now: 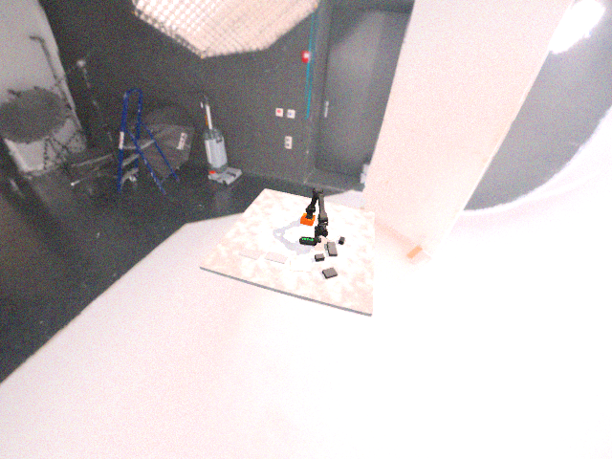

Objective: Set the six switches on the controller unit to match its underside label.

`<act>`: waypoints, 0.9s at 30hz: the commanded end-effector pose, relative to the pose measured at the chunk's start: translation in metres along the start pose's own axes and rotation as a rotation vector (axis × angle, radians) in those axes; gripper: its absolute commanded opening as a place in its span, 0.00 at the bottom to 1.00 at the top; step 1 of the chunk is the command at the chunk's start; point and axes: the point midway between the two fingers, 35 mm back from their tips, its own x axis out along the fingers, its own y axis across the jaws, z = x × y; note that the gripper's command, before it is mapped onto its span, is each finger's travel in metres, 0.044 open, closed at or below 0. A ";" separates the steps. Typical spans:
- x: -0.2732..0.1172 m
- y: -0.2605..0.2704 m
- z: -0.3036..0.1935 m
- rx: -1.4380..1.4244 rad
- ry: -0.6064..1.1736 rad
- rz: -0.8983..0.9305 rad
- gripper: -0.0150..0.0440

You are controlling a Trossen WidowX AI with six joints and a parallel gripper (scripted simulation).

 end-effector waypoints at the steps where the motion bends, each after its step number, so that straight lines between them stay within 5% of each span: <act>1: -0.002 0.000 -0.003 0.003 0.006 -0.001 0.82; 27: -0.013 0.000 -0.011 0.003 -0.016 -0.001 0.82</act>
